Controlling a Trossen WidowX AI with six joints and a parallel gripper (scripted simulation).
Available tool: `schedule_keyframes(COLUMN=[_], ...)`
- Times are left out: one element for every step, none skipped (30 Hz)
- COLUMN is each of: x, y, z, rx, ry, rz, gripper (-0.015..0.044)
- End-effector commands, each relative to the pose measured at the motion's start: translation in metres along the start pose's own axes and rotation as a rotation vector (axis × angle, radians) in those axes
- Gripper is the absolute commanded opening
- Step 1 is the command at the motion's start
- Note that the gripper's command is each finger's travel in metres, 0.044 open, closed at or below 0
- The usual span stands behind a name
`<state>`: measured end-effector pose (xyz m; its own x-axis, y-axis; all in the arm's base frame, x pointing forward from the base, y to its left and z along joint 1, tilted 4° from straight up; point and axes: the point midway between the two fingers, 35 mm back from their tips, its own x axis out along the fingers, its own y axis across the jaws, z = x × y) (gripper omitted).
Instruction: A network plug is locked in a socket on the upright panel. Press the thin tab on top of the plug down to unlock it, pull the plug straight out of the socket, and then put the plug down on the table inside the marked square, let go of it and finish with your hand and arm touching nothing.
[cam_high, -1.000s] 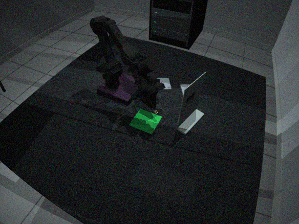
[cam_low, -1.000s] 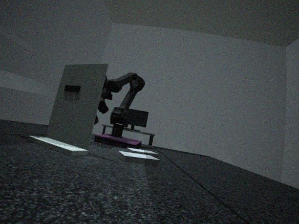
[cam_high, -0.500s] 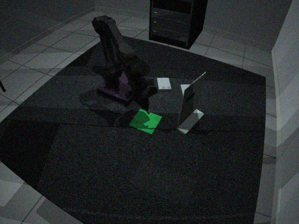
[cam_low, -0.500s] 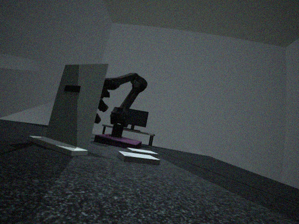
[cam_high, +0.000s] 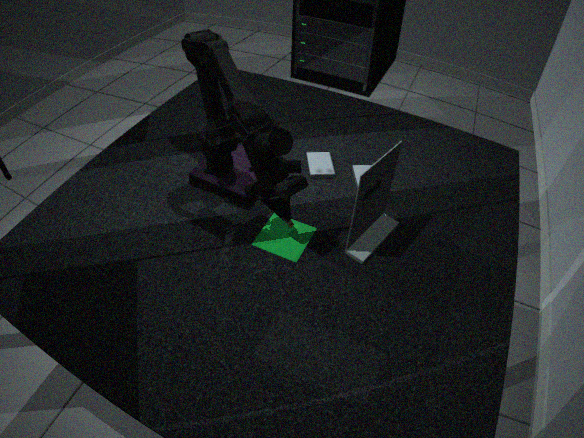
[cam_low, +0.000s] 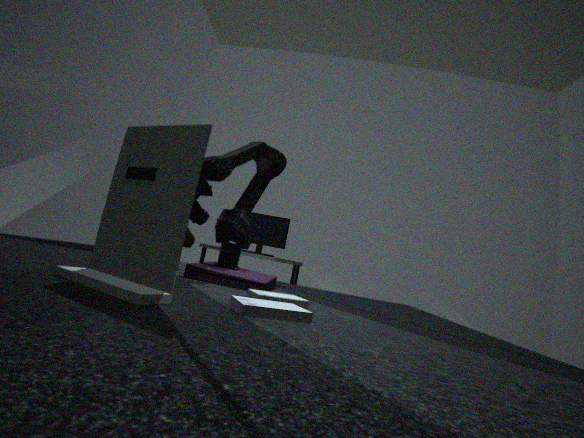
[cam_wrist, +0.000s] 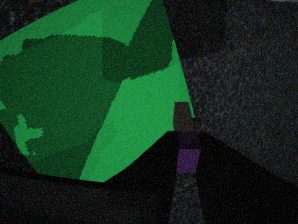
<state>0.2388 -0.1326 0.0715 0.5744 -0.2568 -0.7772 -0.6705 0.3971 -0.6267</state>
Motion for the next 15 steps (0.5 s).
schedule_keyframes(x=[0.007, 0.009, 0.01, 0.011, 0.013, 0.014, 0.015, 0.016, 0.017, 0.019, 0.02, 0.021, 0.022, 0.023, 0.024], y=[0.007, 0.008, 0.009, 0.009, 0.01, 0.011, 0.012, 0.013, 0.014, 0.015, 0.016, 0.017, 0.018, 0.019, 0.02], z=[0.0, 0.0, 0.0, 0.001, 0.001, 0.001, 0.001, 0.001, 0.001, 0.001, 0.001, 0.001, 0.001, 0.001, 0.001], rx=[-0.001, -0.001, -0.001, -0.001, -0.001, -0.001, -0.001, -0.001, -0.001, -0.001, -0.001, -0.001, -0.001, -0.001, -0.001], ry=[-0.004, -0.004, -0.004, -0.003, -0.003, -0.003, -0.003, -0.003, -0.003, -0.003, -0.003, -0.003, -0.003, -0.002, -0.002], rz=[0.012, 0.012, 0.012, 0.012, 0.012, 0.012, 0.012, 0.012, 0.012, 0.012, 0.012, 0.012, 0.012, 0.012, 0.012], gripper=[0.0, 0.0, 0.0, 0.0, 0.0, 0.0, 0.0, 0.0, 0.0, 0.0, 0.0, 0.0, 0.0, 0.0, 0.0])
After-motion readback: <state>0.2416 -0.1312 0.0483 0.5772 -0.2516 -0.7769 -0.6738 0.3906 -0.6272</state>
